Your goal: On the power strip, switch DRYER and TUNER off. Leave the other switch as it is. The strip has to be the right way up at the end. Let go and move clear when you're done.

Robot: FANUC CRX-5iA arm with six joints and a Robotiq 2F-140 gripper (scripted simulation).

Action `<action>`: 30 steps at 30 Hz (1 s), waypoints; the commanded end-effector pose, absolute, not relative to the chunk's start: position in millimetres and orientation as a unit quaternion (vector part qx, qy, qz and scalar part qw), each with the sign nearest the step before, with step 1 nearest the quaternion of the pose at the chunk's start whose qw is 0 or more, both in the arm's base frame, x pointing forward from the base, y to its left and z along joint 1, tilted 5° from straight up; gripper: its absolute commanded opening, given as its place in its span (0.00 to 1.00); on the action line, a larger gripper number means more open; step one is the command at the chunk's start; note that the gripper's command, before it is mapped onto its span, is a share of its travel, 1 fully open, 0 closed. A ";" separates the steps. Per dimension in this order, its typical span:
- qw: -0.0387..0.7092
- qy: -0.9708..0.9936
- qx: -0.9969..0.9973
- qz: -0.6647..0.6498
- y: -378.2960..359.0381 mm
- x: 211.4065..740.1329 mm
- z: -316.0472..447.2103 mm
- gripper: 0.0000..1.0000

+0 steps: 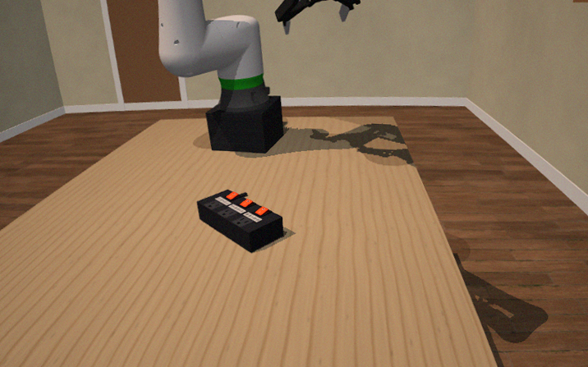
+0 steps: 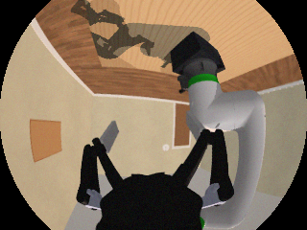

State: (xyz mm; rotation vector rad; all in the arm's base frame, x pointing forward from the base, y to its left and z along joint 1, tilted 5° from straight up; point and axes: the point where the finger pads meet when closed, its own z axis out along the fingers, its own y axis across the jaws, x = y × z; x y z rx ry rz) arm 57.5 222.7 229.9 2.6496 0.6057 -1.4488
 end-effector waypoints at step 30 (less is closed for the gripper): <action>0.031 0.197 0.860 -0.470 222.8 57.6 230.0 0.00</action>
